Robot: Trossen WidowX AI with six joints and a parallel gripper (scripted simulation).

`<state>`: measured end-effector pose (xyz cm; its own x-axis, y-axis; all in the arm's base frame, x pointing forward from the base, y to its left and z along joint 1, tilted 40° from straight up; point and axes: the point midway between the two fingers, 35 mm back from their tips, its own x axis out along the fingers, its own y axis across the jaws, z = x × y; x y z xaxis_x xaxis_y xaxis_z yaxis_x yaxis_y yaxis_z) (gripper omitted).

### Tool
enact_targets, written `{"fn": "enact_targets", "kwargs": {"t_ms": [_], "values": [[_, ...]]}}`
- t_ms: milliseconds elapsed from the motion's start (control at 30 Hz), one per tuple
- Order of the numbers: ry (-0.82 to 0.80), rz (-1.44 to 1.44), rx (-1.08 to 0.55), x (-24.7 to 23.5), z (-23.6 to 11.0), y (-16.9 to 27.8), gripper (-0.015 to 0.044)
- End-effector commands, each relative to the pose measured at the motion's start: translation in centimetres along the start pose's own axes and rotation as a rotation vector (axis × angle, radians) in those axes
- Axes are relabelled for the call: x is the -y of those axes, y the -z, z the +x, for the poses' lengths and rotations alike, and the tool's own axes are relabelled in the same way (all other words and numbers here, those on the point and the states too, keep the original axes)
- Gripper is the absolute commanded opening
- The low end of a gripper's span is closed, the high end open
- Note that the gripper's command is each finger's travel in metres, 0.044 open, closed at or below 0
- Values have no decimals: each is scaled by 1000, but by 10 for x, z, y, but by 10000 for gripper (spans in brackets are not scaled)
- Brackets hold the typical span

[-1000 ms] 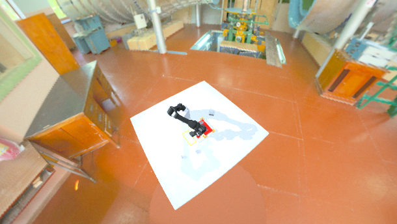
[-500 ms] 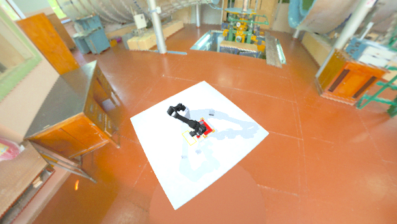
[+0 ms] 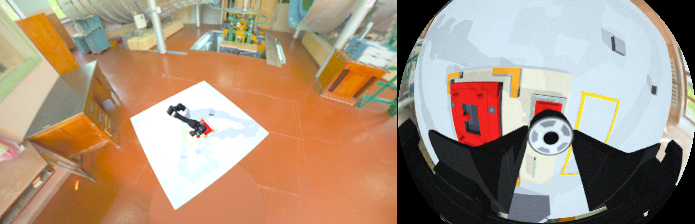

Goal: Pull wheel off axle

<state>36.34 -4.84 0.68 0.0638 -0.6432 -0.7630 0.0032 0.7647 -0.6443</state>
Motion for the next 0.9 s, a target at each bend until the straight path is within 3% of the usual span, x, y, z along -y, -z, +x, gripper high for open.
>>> {"fn": "enact_targets", "kwargs": {"t_ms": [0,600,867], "values": [[1,6,2,1,-2,-1,0],[2,5,2,1,-8,-1,0],[1,4,2,-1,-36,2,0]]}}
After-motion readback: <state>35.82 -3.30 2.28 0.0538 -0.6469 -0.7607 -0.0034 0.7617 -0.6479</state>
